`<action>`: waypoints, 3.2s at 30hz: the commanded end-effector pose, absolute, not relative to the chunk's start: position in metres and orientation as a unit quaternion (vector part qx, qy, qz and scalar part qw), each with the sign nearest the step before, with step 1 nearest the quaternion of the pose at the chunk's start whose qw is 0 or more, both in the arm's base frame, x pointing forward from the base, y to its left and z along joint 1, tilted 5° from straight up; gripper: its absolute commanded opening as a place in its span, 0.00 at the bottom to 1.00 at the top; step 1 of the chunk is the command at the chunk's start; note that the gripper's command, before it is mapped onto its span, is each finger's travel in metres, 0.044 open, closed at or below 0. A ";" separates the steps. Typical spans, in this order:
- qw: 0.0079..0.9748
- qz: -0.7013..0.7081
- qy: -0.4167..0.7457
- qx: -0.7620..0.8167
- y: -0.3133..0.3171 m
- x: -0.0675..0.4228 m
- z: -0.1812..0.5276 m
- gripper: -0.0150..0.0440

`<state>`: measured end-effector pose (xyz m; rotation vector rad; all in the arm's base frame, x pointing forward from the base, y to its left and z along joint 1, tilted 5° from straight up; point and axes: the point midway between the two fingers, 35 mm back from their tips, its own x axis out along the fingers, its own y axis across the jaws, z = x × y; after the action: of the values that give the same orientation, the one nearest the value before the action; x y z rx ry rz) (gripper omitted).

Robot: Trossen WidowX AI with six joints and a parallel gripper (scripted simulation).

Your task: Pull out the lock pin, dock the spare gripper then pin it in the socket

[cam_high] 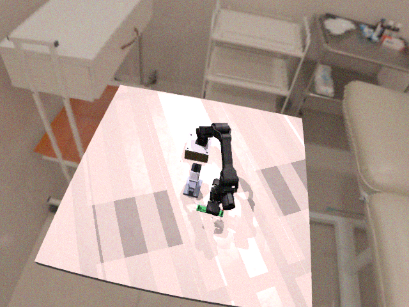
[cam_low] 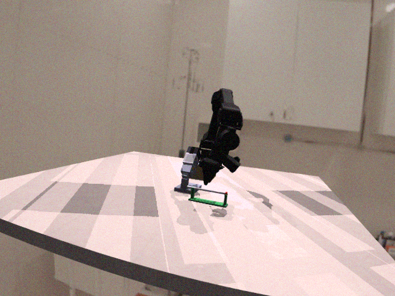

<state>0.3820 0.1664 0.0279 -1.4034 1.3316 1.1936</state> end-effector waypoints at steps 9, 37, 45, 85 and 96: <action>0.422 0.475 0.530 -0.562 0.168 0.383 0.008 0.56; 0.422 0.475 0.530 -0.562 0.170 0.381 -0.030 0.56; 0.422 0.475 0.530 -0.562 0.170 0.381 -0.030 0.25; 0.421 0.476 0.533 -0.559 0.166 0.382 0.033 0.25; 0.421 0.476 0.533 -0.559 0.166 0.373 0.037 0.25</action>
<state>0.3788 0.1654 0.0318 -1.4016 1.3430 1.1981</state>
